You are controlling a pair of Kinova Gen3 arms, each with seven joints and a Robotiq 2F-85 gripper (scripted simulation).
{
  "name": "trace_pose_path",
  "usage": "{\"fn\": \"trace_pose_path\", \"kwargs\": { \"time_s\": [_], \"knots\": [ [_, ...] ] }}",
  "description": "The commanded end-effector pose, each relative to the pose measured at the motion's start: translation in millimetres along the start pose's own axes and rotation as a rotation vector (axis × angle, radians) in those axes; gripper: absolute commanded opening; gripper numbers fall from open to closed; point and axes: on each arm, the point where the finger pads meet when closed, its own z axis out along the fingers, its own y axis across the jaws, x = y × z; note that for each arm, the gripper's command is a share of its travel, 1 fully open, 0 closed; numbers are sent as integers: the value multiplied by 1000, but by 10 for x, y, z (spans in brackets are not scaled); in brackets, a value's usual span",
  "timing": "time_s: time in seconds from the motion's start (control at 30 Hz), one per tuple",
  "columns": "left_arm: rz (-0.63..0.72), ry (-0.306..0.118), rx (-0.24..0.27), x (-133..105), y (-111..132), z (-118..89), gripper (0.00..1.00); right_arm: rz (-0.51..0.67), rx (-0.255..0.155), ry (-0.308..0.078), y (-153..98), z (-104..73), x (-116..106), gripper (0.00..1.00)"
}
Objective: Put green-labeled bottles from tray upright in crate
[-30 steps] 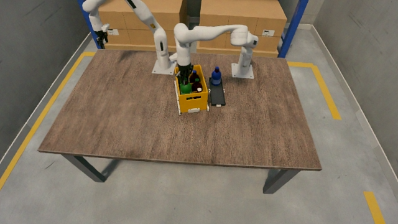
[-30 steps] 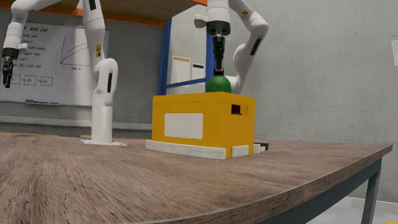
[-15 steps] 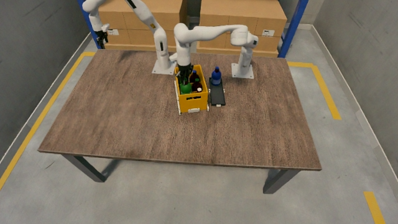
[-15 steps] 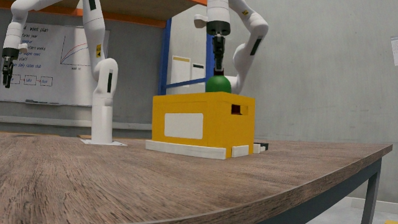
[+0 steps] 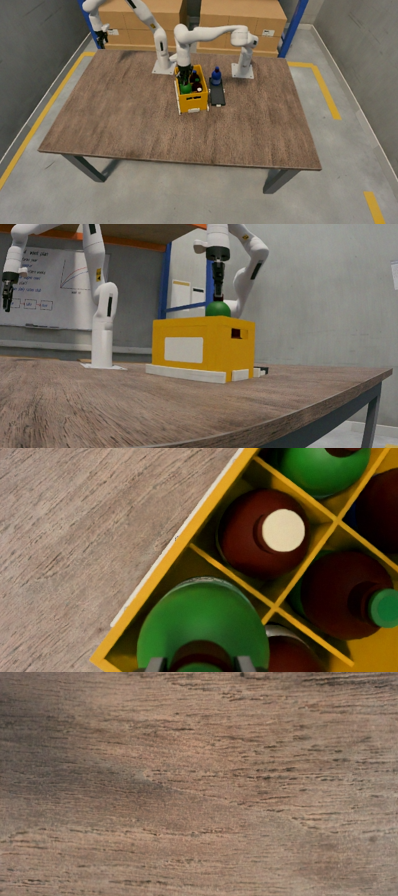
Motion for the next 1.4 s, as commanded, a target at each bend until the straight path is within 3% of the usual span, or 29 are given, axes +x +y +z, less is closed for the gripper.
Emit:
{"fn": "trace_pose_path", "kwargs": {
  "time_s": [0.0,0.87,1.37],
  "knots": [
    [-7,4,8,0,-19,13,361,7,5,5,-22,-12,31,1000],
    [-7,4,9,10,-32,279,361,7,5,5,-22,-12,31,1000],
    [-9,5,10,8,-42,326,361,7,5,5,-22,-12,31,1000]
  ]
}}
